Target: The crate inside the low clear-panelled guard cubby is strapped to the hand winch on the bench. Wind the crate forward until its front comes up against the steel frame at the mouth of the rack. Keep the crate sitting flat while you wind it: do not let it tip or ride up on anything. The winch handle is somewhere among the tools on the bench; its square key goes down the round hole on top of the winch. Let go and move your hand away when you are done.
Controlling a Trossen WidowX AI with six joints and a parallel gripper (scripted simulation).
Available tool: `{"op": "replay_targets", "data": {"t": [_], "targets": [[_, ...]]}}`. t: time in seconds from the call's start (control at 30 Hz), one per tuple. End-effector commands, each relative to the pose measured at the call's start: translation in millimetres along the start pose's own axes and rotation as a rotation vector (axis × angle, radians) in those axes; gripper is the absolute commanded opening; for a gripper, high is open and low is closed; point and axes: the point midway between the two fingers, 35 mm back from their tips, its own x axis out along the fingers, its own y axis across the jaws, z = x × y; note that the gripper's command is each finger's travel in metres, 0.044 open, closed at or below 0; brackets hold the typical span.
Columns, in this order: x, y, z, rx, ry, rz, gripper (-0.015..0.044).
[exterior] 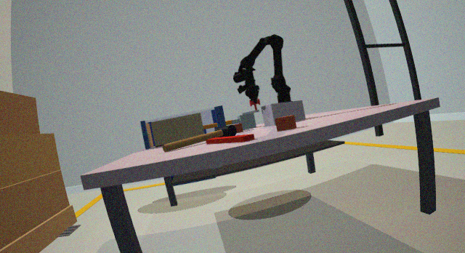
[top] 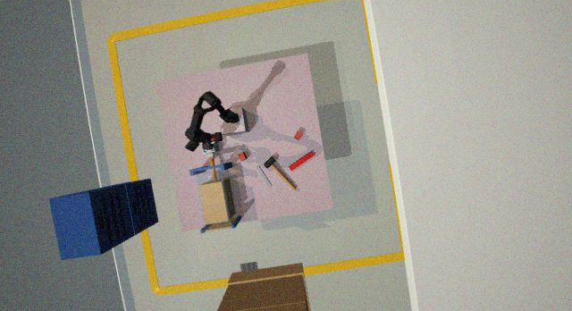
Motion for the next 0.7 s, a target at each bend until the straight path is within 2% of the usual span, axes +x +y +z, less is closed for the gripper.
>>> {"op": "replay_targets", "data": {"t": [0.0,0.43,0.67], "targets": [[8,0,-1,-0.006,0.007,-0.001,0.044],[25,2,-3,-0.006,0.007,-0.001,0.044],[22,2,-2,0.0,0.002,0.002,0.0256]]}}
